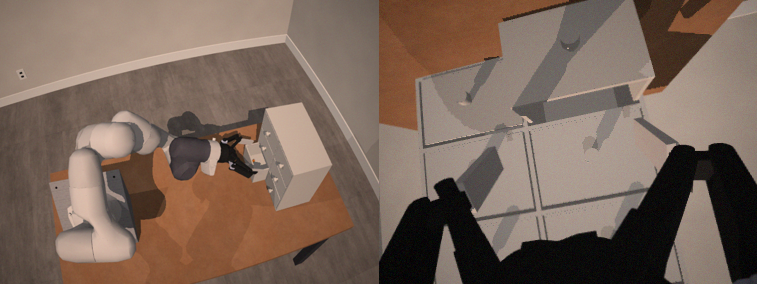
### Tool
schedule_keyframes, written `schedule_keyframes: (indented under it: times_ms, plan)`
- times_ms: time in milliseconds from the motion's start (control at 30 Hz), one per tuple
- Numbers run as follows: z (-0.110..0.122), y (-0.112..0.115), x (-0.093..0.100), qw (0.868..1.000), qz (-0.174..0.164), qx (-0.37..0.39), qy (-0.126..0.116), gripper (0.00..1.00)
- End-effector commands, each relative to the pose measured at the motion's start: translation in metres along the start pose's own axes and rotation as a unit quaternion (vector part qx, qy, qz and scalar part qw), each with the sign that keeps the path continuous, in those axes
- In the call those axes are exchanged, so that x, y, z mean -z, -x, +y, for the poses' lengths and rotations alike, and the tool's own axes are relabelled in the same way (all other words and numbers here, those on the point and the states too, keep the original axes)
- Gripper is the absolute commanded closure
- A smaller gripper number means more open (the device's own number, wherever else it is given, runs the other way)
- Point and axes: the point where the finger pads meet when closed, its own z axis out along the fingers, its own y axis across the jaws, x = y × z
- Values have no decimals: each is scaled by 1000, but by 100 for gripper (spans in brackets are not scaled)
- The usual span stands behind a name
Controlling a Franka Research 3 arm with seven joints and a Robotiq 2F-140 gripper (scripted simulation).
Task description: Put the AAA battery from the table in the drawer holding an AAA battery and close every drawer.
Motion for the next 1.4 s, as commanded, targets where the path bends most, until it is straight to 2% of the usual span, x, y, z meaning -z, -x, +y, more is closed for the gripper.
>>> schedule_keyframes:
  times_ms: [0, 367, 567, 867, 933, 1167, 1367]
  plan:
    - [0, -2, 1, 1000, 1, 4, 0, 0]
    - [0, -12, 21, 1000, 1, 4, 0, 0]
    - [0, -25, 47, 1000, 1, 4, 0, 0]
    - [0, -51, 98, 1000, 1, 4, 0, 0]
    - [0, -51, 98, 1000, 1, 4, 0, 0]
    - [0, -68, 133, 1000, 1, 4, 0, 0]
    - [-1, -76, 149, 1000, 1, 4, 0, 0]
